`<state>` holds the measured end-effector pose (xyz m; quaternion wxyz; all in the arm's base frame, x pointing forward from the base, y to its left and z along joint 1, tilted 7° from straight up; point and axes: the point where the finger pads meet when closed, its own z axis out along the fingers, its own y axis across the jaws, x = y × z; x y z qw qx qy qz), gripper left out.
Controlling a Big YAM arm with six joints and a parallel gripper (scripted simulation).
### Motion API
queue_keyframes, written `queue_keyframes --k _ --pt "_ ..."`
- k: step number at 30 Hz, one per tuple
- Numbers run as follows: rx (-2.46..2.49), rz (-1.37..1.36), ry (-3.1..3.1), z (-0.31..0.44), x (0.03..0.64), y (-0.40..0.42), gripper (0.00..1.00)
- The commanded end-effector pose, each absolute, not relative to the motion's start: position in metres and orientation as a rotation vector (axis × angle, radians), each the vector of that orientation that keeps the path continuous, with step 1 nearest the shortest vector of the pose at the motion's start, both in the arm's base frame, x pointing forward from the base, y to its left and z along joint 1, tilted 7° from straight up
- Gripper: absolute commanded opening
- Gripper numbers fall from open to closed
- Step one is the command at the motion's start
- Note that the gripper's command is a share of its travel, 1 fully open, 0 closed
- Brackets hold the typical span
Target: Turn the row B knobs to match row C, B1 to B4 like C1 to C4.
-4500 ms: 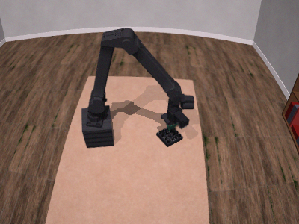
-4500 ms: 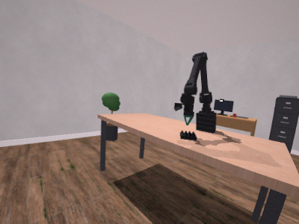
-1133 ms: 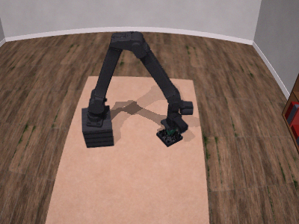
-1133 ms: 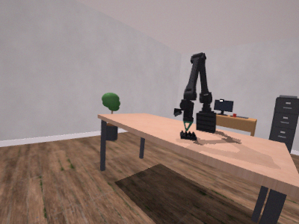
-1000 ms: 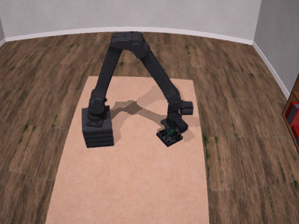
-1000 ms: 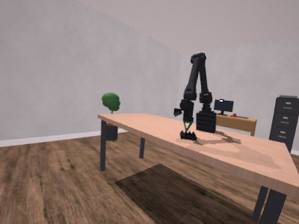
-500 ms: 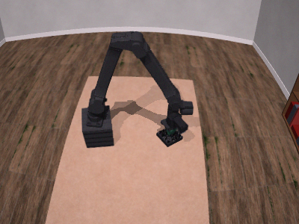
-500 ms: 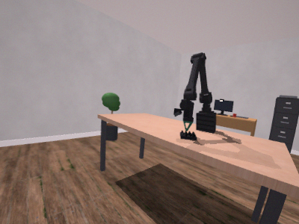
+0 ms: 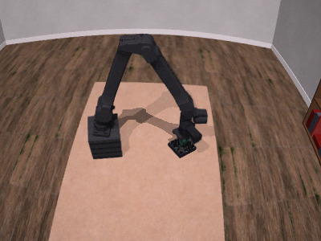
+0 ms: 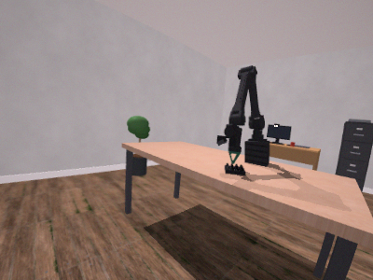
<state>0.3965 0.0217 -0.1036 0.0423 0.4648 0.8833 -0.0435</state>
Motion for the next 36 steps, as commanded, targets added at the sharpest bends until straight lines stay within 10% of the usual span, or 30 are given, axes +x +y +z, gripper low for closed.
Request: queue_keyframes --k 1,36 --pt "1.425 -0.138 2.699 -0.1091 0.3957 0.0184 0.18" --pt "1.414 -0.124 2.691 -0.1050 0.3981 0.0268 0.18"
